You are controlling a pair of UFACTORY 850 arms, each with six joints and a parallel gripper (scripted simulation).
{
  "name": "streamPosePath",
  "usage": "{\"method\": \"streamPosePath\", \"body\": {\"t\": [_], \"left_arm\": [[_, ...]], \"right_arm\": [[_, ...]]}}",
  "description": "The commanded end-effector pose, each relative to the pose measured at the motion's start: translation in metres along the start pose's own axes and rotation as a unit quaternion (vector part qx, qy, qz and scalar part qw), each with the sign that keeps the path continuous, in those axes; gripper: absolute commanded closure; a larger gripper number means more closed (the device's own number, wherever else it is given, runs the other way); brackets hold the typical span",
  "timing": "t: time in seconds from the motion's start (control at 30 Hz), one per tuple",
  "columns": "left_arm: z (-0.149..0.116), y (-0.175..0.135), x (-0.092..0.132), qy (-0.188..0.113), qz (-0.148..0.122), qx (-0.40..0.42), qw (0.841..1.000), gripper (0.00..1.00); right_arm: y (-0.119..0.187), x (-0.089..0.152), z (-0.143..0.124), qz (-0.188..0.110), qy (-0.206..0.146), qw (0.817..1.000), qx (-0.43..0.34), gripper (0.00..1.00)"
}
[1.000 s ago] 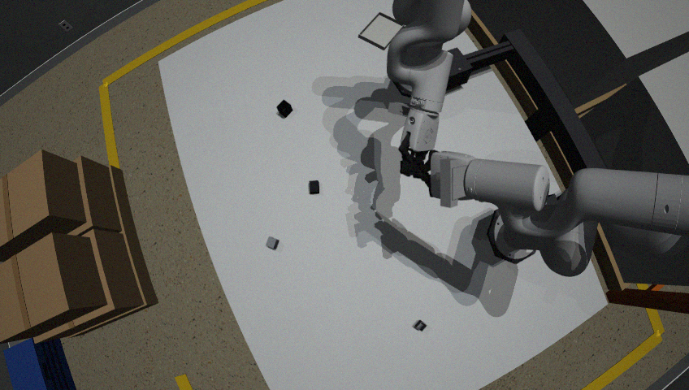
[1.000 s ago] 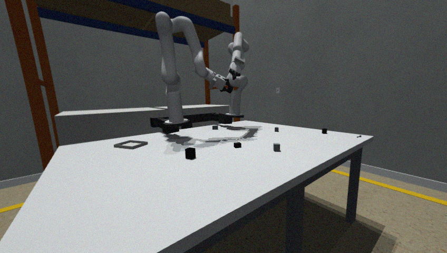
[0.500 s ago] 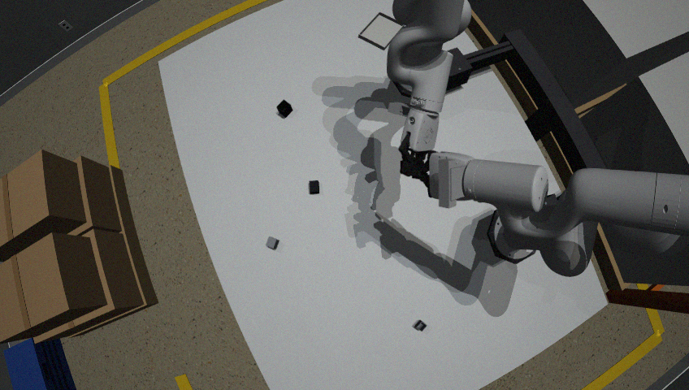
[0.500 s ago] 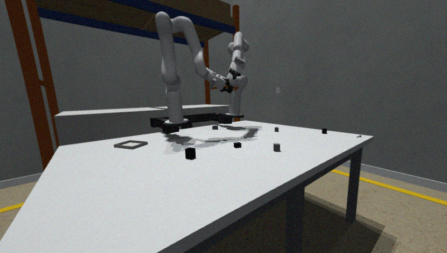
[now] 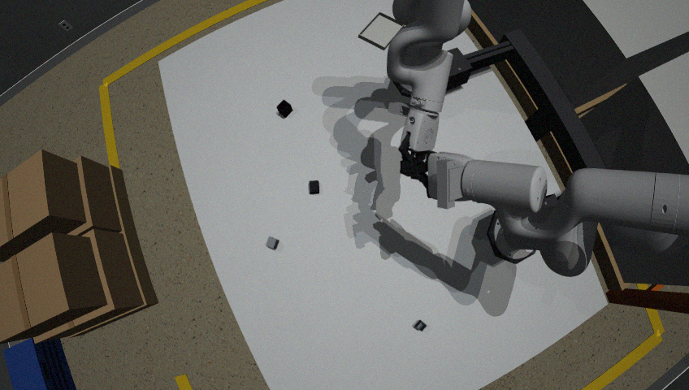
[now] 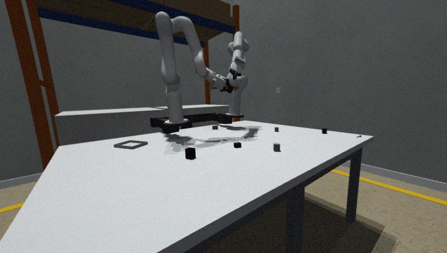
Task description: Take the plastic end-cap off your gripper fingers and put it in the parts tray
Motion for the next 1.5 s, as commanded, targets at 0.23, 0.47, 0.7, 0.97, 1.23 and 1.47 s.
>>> {"method": "streamPosePath", "body": {"t": [0.23,0.47,0.7,0.97,1.23,1.47], "left_arm": [[0.006,-0.003,-0.003,-0.006,0.002,-0.001,1.000,1.00],[0.011,-0.007,-0.005,-0.011,0.003,-0.001,1.000,1.00],[0.015,-0.010,-0.008,-0.015,0.004,0.000,1.000,1.00],[0.025,-0.020,-0.015,-0.029,0.006,0.002,1.000,1.00],[0.033,-0.028,-0.020,-0.039,0.008,0.004,0.999,1.00],[0.040,-0.038,-0.025,-0.051,0.010,0.006,0.999,1.00]], "right_arm": [[-0.001,0.000,-0.001,0.001,-0.001,1.000,0.000,1.00],[-0.001,0.000,-0.001,0.001,-0.001,1.000,0.000,1.00],[-0.001,0.000,-0.001,0.001,-0.001,1.000,0.000,1.00],[-0.001,0.000,-0.001,0.001,-0.001,1.000,0.000,1.00],[-0.001,0.000,-0.001,0.001,-0.001,1.000,0.000,1.00],[-0.001,0.000,-0.001,0.001,-0.001,1.000,0.000,1.00]]}}
Point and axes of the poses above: on each arm, the point where the finger pads meet when closed, its own x axis back along the fingers, its own y axis across the jaws, z = x × y, the point moved 1 cm from there along x, back along the fingers, and after that the axes turned 13 degrees about -x, right-handed, at the moved point
